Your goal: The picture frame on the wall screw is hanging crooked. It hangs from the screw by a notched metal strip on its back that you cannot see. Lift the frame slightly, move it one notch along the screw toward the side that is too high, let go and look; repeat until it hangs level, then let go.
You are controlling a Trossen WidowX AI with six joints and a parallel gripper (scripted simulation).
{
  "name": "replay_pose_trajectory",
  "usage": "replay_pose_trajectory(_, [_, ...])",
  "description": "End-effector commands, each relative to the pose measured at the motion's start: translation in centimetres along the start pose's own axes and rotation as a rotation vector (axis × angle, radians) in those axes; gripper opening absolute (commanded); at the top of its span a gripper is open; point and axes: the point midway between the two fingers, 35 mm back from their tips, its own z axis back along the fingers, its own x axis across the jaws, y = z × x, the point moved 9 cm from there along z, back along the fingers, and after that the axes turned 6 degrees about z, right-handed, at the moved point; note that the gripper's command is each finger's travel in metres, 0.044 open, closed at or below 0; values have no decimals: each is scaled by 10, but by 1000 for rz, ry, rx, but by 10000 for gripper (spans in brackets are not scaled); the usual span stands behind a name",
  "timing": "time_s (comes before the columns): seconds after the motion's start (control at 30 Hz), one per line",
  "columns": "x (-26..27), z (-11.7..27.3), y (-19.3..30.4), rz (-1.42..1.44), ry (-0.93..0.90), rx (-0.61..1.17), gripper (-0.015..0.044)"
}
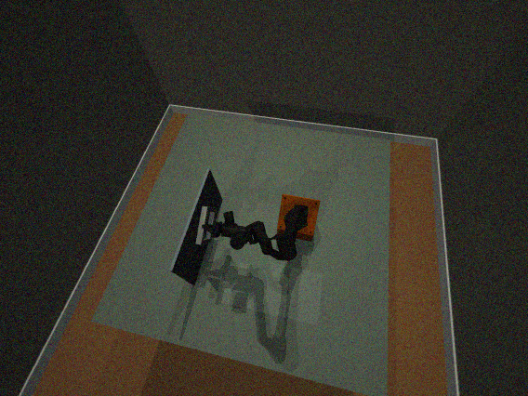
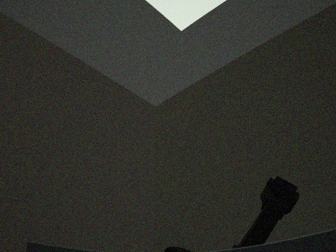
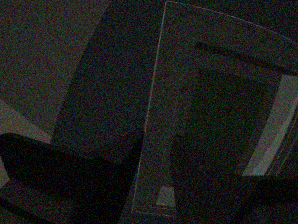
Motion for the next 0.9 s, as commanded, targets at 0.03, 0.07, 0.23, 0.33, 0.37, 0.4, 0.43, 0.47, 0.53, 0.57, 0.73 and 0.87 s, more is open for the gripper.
replay_pose_trajectory(0.03, [0,-1,-3,-5,-11,-12,0])
replay_pose_trajectory(0.07, [0,-1,-3,-5,-11,-12,0])
replay_pose_trajectory(0.23, [1,-1,-3,-5,-11,-12,0])
replay_pose_trajectory(0.33, [1,-1,-3,-5,-11,-12,0])
replay_pose_trajectory(0.37, [2,-1,-3,-5,-11,-12,0])
replay_pose_trajectory(0.4, [2,-1,-3,-5,-11,-12,0])
replay_pose_trajectory(0.43, [2,-1,-3,-5,-11,-12,0])
replay_pose_trajectory(0.47, [3,-1,-3,-5,-11,-12,0])
replay_pose_trajectory(0.53, [3,-1,-3,-5,-11,-12,0])
replay_pose_trajectory(0.57, [3,-1,-3,-5,-11,-12,0])
replay_pose_trajectory(0.73, [2,-1,-3,-5,-11,-12,0])
replay_pose_trajectory(0.87, [2,-1,-3,-5,-11,-12,0])
